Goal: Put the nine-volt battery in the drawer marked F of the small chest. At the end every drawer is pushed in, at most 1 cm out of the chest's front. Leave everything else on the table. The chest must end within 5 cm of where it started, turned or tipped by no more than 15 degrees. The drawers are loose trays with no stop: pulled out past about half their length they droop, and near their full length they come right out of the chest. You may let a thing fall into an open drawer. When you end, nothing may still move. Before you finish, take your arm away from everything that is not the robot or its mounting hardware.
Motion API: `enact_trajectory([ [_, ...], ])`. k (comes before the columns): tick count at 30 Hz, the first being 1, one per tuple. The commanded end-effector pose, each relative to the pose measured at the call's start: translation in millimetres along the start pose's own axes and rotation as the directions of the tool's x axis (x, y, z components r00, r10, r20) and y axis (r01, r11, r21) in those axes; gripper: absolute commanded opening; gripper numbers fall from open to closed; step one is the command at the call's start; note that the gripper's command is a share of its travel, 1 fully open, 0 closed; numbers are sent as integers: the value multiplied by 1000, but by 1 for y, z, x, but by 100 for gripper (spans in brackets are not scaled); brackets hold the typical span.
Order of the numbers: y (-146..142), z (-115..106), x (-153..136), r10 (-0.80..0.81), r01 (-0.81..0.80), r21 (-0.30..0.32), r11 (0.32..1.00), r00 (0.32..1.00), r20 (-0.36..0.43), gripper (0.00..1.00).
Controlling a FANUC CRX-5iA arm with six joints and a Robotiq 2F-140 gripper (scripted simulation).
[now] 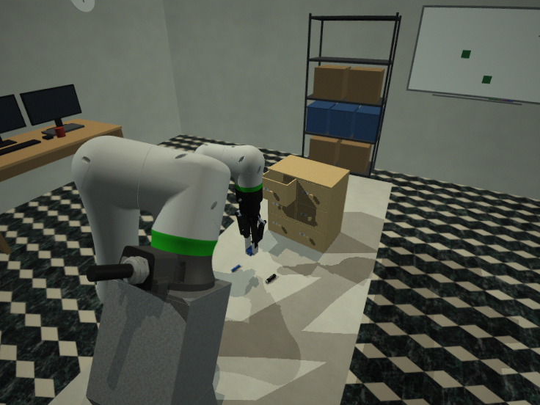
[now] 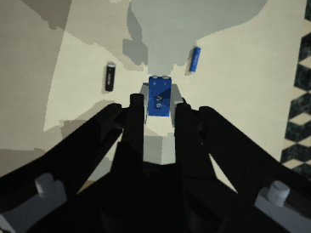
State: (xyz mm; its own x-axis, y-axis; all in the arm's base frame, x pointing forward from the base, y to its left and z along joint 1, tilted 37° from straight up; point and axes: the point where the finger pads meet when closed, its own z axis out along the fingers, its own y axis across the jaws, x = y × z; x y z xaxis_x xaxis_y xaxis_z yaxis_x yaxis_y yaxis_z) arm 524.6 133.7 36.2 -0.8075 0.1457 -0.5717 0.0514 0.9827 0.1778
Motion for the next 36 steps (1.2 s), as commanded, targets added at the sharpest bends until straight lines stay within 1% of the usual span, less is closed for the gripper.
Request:
enact_trajectory([
  [1,0,0,0,0,0,0,1000,1000,-1,14],
  [7,0,-4,0,0,0,-1,1000,1000,-1,14],
  [16,0,-16,0,0,0,-1,1000,1000,0,14],
  [22,0,-34,0,0,0,-1,1000,1000,0,14],
  [29,0,-61,0,0,0,-1,1000,1000,0,14],
  [31,0,-61,0,0,0,-1,1000,1000,0,14],
  [36,0,-84,0,0,0,-1,1000,1000,0,14],
])
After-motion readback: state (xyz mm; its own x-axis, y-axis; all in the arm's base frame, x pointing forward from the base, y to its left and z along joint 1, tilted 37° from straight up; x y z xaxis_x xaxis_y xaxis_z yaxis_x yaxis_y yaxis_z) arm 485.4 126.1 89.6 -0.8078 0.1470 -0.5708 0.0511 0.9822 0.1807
